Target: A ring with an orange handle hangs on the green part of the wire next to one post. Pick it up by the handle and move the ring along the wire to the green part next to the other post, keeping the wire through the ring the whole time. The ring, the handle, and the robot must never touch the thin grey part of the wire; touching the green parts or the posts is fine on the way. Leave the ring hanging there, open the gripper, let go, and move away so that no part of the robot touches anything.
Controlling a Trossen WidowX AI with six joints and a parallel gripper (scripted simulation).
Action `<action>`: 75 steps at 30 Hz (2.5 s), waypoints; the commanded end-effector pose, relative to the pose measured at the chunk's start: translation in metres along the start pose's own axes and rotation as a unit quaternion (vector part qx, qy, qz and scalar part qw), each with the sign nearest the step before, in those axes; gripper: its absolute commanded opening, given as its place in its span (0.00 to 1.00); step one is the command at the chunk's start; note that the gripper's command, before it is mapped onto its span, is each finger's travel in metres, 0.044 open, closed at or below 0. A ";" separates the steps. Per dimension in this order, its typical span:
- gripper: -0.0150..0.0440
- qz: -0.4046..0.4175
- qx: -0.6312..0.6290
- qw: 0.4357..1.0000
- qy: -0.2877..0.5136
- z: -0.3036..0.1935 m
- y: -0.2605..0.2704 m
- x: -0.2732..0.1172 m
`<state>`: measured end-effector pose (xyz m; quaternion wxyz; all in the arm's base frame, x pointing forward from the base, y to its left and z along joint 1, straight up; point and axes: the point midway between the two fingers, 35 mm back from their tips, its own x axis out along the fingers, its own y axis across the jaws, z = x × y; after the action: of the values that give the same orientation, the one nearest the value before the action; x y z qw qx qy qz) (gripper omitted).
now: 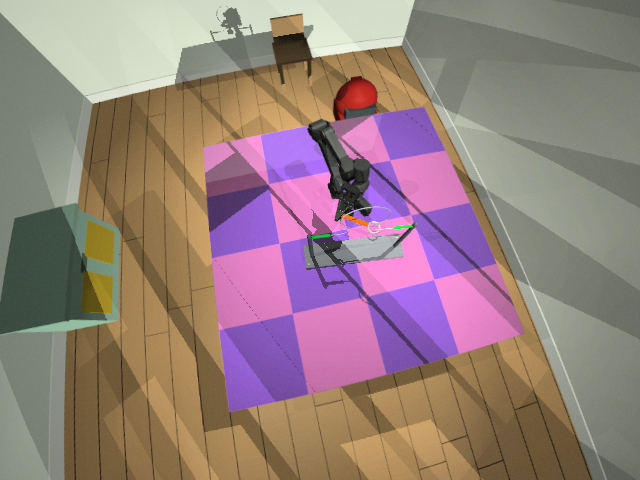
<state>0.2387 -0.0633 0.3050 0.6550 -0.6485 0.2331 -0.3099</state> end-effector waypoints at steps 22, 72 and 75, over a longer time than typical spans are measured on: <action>0.00 0.173 0.216 0.961 0.027 0.015 0.073 -0.022; 0.00 0.438 0.537 0.717 0.070 0.115 0.135 -0.114; 0.00 0.440 0.540 0.714 0.071 0.118 0.135 -0.116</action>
<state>0.2537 0.0921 0.1655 0.9375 0.0073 0.3310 -0.1070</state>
